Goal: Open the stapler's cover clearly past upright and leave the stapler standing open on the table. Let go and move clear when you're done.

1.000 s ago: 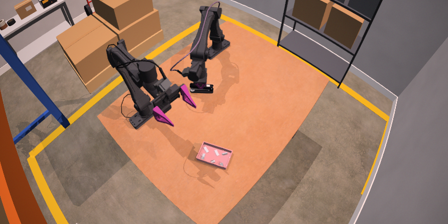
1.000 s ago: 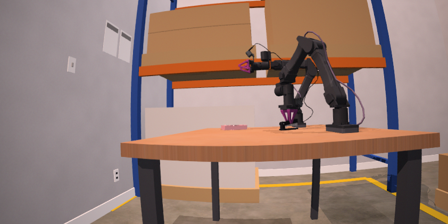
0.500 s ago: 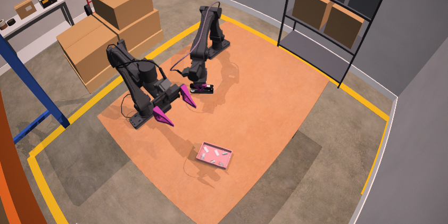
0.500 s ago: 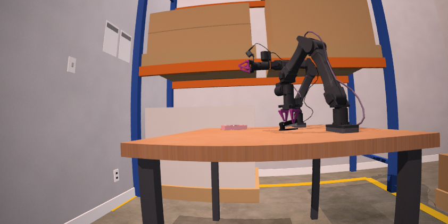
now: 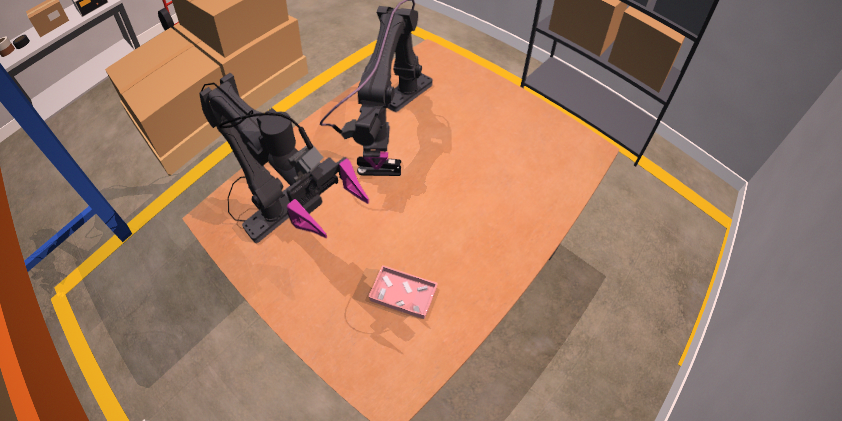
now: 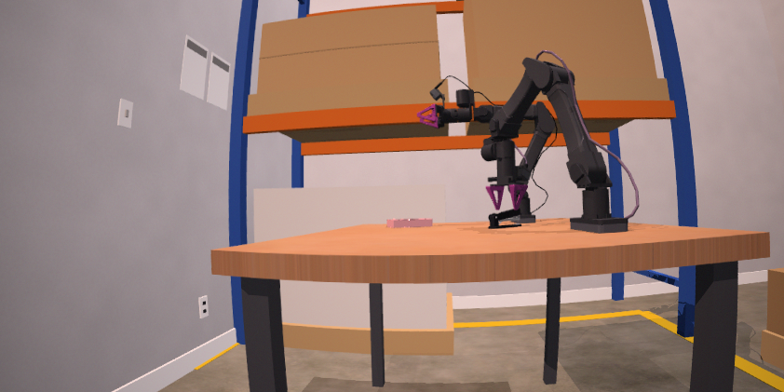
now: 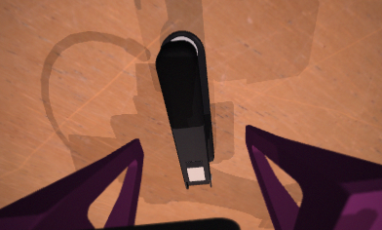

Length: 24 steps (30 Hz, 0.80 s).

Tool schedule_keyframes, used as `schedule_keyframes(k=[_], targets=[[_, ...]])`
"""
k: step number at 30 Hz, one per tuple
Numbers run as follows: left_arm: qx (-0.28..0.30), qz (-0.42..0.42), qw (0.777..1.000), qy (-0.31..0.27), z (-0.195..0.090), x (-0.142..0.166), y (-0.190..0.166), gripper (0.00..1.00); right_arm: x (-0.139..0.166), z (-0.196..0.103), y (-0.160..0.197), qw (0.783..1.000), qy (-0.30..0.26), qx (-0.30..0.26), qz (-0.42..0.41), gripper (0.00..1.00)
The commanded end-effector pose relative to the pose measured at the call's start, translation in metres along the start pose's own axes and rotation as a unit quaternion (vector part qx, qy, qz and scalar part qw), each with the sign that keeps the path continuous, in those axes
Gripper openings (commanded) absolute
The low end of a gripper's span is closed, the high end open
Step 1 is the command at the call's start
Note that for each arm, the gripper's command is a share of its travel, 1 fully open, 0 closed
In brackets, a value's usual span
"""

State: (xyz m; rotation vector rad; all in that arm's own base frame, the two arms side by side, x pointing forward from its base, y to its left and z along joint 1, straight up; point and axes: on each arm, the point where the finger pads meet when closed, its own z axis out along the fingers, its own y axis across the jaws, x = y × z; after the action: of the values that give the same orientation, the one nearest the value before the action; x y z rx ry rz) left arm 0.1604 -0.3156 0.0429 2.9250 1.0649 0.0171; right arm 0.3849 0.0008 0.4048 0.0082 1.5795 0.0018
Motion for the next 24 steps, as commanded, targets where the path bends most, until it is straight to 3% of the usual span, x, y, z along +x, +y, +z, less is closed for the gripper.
schedule_keyframes(k=[1,3,4,9,14,20,24], targets=[[-0.019,0.005,1.0,-0.012,-0.031,-0.011,0.005,0.93,-0.008,-0.005,0.0,1.0,-0.012,-0.002,-0.003,1.0],[-0.019,0.005,1.0,-0.012,-0.031,-0.011,0.005,0.93,-0.008,-0.005,0.0,1.0,-0.012,-0.002,-0.003,1.0],[-0.019,0.006,1.0,-0.012,-0.036,-0.011,0.005,1.0,-0.008,-0.005,0.0,1.0,-0.012,-0.002,-0.003,1.0],[-0.019,0.003,1.0,-0.012,-0.066,-0.008,0.006,1.0,-0.008,-0.005,0.0,1.0,-0.012,-0.002,-0.003,1.0],[0.007,0.003,1.0,-0.005,-0.045,-0.001,0.006,1.0,-0.008,-0.005,0.0,1.0,-0.012,-0.002,-0.003,1.0],[0.008,-0.009,1.0,-0.006,-0.044,-0.001,0.006,1.0,-0.008,-0.005,0.0,1.0,-0.012,-0.002,-0.003,1.0],[-0.027,-0.074,0.996,-0.033,-0.051,-0.007,0.018,1.0,-0.008,-0.005,0.0,1.0,-0.012,-0.002,-0.003,1.0]])
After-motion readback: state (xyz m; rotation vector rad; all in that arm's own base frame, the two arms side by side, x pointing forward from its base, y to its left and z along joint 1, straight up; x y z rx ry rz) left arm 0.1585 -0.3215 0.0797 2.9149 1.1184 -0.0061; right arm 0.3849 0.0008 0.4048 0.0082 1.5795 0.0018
